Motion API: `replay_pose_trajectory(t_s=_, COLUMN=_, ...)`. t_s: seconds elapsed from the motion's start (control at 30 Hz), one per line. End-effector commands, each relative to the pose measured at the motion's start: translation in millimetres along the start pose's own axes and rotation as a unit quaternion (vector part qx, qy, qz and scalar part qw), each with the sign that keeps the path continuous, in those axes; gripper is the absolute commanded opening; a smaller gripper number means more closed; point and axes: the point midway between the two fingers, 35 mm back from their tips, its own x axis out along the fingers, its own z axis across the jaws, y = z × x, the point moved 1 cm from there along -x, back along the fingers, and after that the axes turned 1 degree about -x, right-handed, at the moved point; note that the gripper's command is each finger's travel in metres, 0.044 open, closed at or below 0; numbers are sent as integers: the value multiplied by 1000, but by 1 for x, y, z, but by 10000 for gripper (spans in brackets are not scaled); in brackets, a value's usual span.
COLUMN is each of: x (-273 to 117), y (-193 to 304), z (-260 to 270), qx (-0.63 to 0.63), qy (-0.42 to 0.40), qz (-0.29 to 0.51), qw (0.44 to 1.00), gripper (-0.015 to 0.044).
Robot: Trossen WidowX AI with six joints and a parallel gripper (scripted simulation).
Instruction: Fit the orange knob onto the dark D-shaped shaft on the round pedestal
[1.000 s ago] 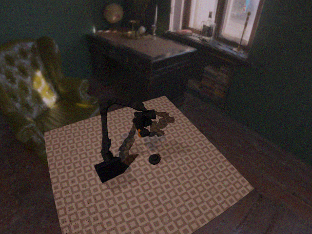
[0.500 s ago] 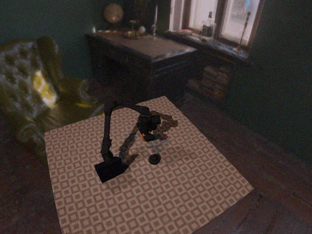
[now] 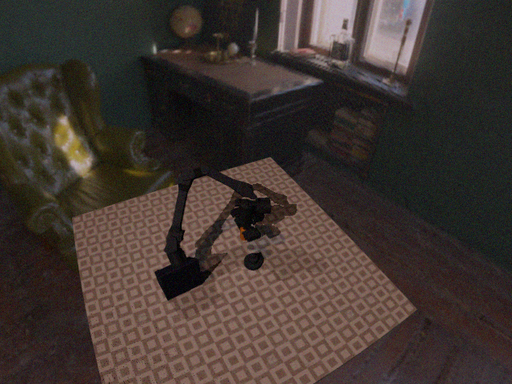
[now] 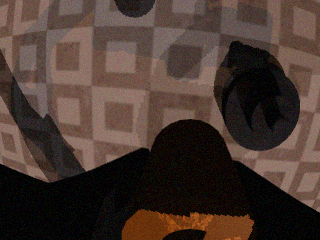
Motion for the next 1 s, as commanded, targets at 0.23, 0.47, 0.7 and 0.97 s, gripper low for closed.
replay_pose_trajectory(t_s=0.23, x=8, y=-6, z=-35, qx=-4, qy=5, qz=-5, qw=1000, gripper=0)
replay_pose_trajectory(t_s=0.47, x=15, y=-8, z=-56, qx=-5, qy=5, qz=-6, qw=1000, gripper=0)
replay_pose_trajectory(t_s=0.7, x=23, y=-8, z=-76, qx=-5, qy=5, qz=-6, qw=1000, gripper=0)
replay_pose_trajectory(t_s=0.97, x=40, y=-8, z=-76, qx=-6, qy=5, qz=-6, qw=1000, gripper=0)
